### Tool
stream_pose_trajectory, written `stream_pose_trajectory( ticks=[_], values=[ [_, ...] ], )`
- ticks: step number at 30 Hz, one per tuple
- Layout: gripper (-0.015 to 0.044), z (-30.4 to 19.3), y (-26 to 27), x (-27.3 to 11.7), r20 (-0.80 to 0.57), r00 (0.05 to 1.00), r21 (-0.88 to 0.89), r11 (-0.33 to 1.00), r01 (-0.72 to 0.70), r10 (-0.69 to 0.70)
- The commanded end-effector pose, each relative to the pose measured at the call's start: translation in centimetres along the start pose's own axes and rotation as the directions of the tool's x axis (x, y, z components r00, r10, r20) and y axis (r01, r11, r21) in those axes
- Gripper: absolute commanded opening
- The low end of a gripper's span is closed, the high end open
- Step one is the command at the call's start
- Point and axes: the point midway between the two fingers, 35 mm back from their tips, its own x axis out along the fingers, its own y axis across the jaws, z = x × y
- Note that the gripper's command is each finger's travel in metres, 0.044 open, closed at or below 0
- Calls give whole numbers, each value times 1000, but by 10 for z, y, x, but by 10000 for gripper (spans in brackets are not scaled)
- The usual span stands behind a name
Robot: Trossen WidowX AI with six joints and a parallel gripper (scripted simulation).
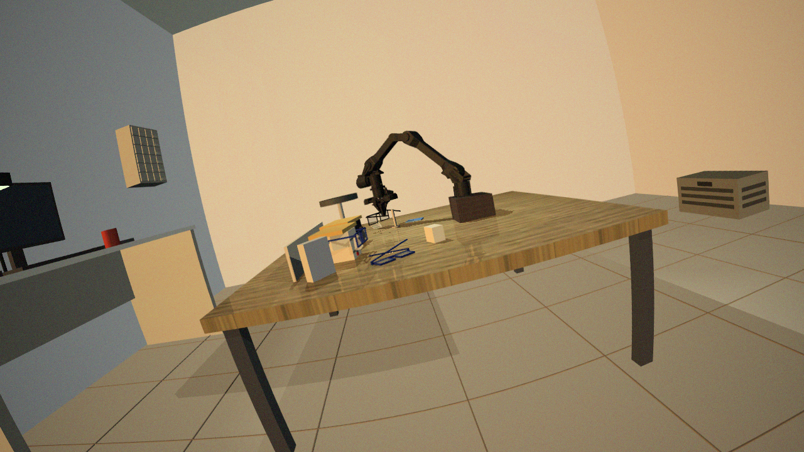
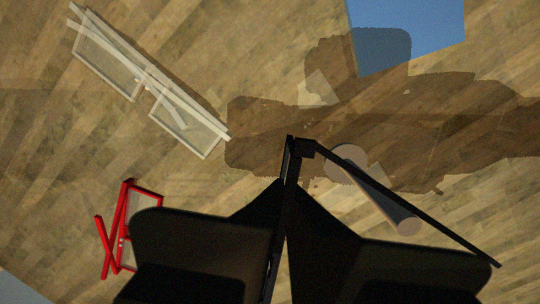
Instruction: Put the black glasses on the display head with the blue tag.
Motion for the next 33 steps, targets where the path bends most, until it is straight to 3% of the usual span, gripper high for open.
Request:
stream_pose_trajectory(
  ticks=[1, 33],
  values=[
    [0, -4, 4, -3, -6, 1000, 6, 1000, -9, 9],
    [0, -24, 10, -3, -8, 1000, 6, 1000, -10, 10]
  ],
)
